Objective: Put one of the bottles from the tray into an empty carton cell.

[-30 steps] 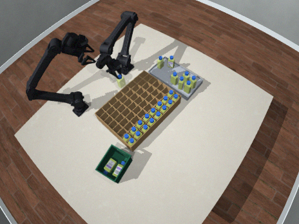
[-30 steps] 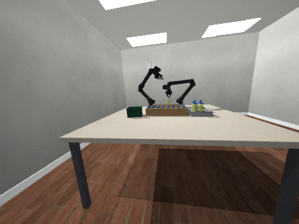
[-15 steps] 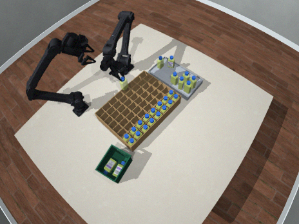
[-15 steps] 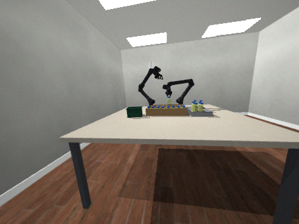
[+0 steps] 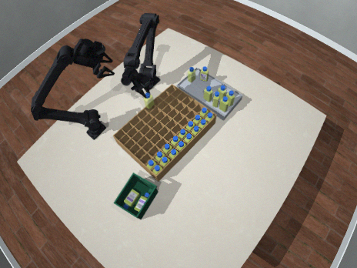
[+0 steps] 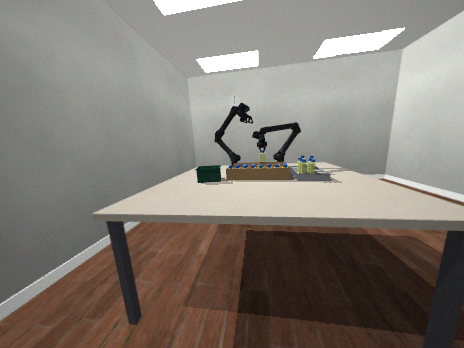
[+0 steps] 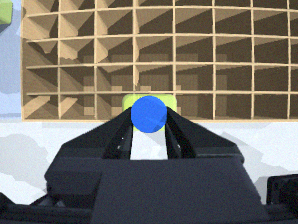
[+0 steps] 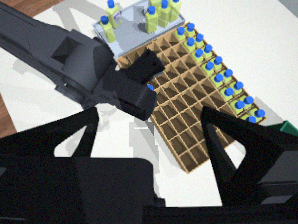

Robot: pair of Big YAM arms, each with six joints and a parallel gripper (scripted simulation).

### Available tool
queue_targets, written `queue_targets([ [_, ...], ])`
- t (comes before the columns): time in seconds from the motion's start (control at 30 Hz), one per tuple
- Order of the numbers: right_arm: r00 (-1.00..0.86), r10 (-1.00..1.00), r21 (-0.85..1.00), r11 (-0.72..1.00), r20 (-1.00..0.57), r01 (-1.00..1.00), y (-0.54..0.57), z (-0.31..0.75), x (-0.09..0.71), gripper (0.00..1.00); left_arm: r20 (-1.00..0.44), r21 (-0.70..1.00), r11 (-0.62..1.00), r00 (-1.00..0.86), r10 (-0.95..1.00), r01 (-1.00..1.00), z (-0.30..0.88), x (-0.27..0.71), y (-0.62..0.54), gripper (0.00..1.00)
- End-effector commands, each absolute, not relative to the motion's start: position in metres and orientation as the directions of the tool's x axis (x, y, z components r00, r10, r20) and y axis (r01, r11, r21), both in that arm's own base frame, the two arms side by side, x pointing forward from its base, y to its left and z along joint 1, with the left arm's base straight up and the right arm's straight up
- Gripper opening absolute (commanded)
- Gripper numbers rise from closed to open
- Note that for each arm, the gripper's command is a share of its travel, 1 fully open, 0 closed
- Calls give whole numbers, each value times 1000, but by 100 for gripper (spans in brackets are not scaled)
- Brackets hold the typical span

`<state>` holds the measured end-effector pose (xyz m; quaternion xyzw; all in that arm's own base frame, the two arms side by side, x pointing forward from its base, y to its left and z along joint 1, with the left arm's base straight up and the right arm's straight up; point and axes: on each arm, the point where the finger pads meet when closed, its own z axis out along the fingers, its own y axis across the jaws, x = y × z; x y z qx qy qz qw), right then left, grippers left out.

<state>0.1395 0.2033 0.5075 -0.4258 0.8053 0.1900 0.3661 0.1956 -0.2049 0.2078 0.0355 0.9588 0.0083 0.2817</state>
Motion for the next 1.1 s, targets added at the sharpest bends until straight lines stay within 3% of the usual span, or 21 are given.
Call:
queue_targets([
  [0.0, -361, -506, 2, 579, -783, -815, 197, 536, 140, 100, -572, -14, 998, -819, 40, 59, 248, 213, -222, 22],
  [0.3, -361, -506, 2, 579, -783, -815, 197, 536, 140, 100, -596, -82, 995, -803, -4, 56, 262, 215, -223, 22],
  [1.07, -361, -506, 2, 579, -783, -815, 197, 536, 140, 100, -576, -41, 998, -817, 21, 54, 228, 208, -217, 22],
])
